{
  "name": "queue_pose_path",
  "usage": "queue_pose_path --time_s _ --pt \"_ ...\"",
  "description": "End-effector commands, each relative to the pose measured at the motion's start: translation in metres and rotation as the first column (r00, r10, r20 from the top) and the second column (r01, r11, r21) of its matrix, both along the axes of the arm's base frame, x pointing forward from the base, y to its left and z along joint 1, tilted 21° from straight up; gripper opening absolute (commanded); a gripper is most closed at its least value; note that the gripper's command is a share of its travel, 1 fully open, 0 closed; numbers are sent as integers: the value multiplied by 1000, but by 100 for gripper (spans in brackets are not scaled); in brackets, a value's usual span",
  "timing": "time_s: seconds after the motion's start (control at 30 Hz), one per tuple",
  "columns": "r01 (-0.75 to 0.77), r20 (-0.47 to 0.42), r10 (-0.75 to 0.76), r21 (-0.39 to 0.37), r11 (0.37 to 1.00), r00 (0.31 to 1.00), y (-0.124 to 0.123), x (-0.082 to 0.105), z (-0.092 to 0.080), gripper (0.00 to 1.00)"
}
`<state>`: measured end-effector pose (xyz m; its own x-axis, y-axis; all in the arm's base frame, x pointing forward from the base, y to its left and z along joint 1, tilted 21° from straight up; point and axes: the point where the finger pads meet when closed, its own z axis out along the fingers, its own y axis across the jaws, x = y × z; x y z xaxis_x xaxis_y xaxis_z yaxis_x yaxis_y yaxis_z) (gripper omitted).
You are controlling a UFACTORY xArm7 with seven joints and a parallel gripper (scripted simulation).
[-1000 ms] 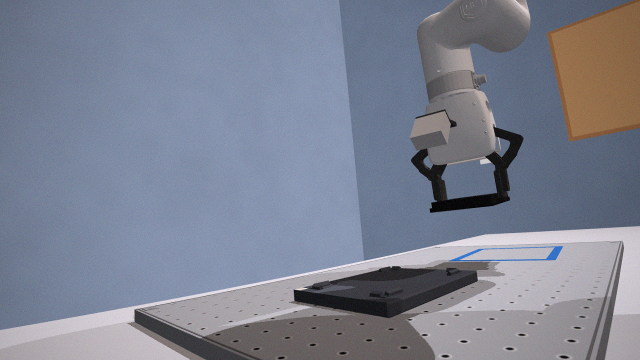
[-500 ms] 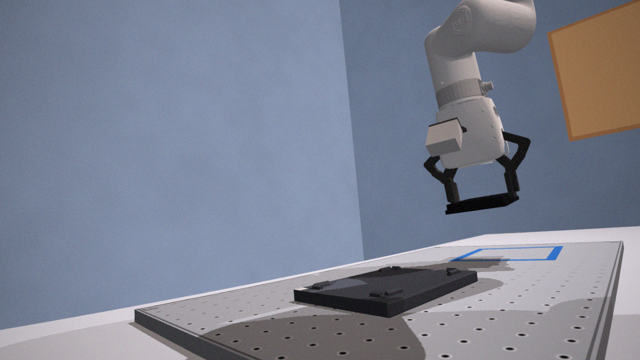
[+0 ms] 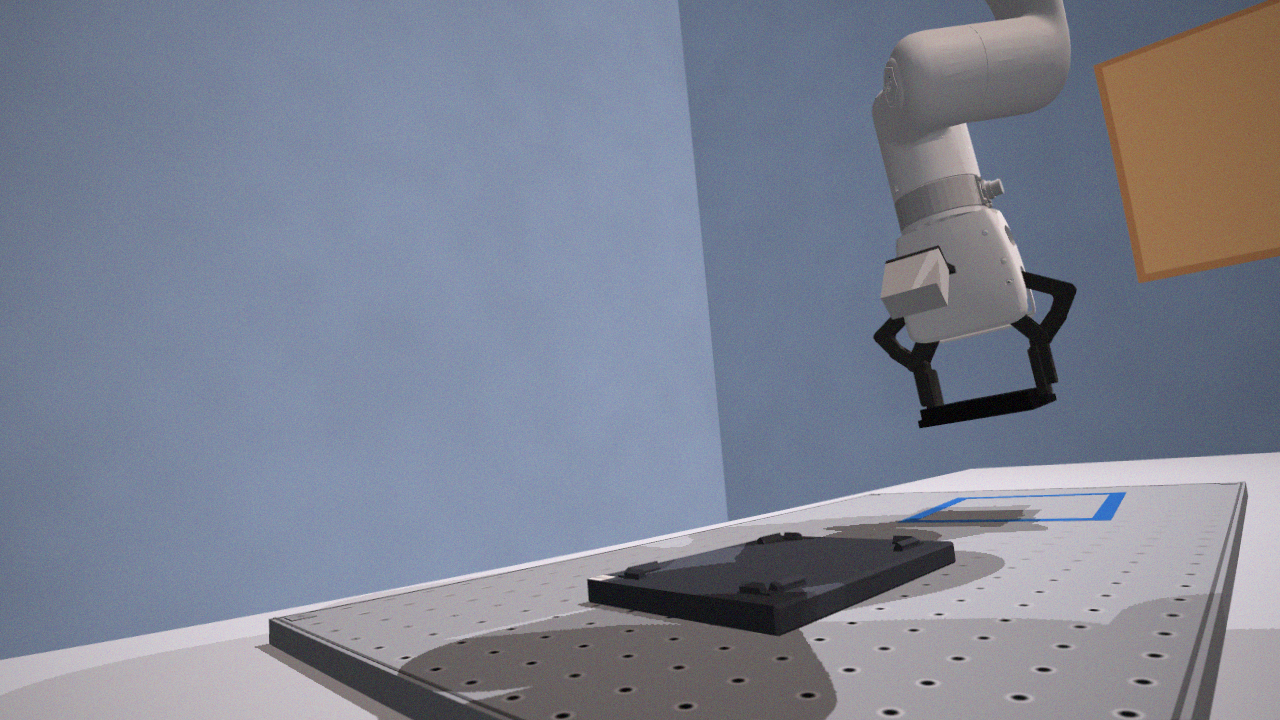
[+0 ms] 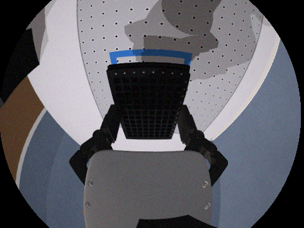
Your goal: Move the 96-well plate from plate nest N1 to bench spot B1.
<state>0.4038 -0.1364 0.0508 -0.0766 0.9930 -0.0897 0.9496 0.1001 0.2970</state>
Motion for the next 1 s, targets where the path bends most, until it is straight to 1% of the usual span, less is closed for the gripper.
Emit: queue_pose_path --time_s 0.0,0.27,0.97 --pt "-37 66 33 64 997 997 -11 1 -1 0" --pt "-37 66 33 64 997 997 -38 0 -2 0" --pt "-37 66 33 64 997 997 -38 0 -2 0"
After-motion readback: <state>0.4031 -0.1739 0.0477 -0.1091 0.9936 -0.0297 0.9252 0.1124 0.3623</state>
